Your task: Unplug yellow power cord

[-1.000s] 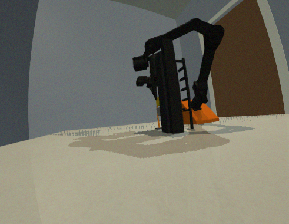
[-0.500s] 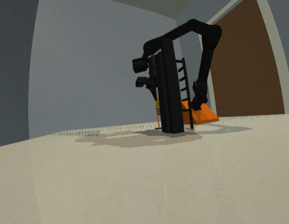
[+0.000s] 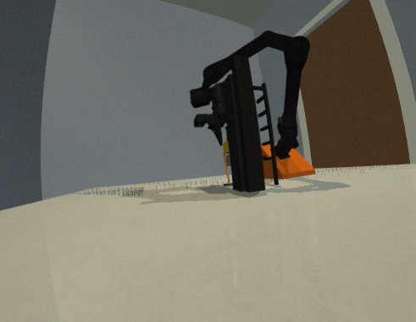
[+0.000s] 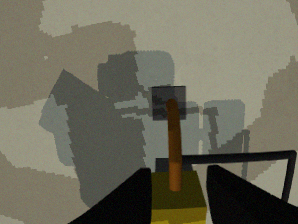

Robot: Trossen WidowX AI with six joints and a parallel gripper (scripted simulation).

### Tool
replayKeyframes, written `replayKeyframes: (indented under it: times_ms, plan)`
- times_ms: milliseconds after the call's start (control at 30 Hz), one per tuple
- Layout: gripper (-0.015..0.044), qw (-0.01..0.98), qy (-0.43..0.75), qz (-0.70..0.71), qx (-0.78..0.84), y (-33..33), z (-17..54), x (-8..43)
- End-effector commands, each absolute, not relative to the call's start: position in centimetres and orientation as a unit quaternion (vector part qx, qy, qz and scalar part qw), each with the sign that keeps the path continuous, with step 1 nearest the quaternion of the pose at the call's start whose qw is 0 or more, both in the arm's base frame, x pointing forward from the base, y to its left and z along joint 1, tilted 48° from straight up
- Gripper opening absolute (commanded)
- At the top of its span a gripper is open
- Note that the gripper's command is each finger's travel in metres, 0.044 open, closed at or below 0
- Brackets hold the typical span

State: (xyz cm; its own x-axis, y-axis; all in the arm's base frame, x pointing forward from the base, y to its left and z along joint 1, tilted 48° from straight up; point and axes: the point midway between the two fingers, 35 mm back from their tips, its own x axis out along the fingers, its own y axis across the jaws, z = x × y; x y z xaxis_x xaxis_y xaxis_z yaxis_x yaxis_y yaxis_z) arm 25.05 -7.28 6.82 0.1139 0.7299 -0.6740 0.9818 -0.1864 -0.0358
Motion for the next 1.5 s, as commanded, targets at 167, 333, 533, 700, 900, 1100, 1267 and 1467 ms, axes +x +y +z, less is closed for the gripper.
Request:
replayKeyframes:
  times_ms: [167,333,533,700,900,1100,1267,1467]
  plan:
    - [0.0131,0.219,0.597,-0.294,0.714,-7.8,6.5,24.9]
    - [0.0160,0.219,0.597,-0.294,0.714,-7.8,6.5,24.9]
    - [0.0160,0.219,0.596,-0.294,0.714,-7.9,6.6,24.9]
    - [0.0160,0.216,0.595,-0.295,0.716,-8.3,6.9,24.8]
    - [0.0160,0.216,0.595,-0.295,0.716,-7.9,7.4,24.9]
    - [0.0160,0.216,0.595,-0.295,0.716,-7.3,8.1,25.1]
    - [0.0160,0.216,0.595,-0.294,0.716,-6.7,8.7,25.2]
    - [0.0160,0.216,0.596,-0.294,0.716,-6.1,9.4,25.3]
